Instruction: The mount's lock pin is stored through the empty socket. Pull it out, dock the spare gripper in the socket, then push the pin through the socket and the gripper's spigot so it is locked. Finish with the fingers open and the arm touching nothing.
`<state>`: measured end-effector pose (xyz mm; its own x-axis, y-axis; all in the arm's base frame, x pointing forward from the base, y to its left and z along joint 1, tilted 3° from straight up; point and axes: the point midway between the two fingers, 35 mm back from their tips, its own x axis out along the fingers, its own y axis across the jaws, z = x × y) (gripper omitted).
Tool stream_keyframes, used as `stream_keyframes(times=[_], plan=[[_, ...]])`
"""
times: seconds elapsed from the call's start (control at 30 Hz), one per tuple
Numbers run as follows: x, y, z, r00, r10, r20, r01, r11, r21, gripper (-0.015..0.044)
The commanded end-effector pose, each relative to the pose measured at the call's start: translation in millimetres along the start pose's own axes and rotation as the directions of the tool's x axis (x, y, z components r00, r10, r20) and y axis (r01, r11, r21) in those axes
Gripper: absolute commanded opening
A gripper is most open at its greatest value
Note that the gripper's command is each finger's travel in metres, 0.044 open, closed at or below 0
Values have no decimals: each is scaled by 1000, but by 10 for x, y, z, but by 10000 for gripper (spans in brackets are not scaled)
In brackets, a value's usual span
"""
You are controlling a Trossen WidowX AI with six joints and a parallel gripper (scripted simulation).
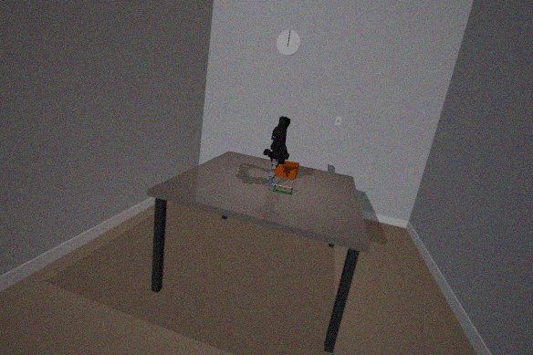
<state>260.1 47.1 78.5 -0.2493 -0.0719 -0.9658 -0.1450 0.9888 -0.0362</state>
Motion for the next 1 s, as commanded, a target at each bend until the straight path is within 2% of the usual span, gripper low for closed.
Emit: stream_keyframes(times=[0.0, 0.97], plan=[[37, -12, 43, 1000, -2, 0, 2, 1000, 1, 0], [307, -10, 307, 1000, -1, 3, 1, 1000, 1, 0]])
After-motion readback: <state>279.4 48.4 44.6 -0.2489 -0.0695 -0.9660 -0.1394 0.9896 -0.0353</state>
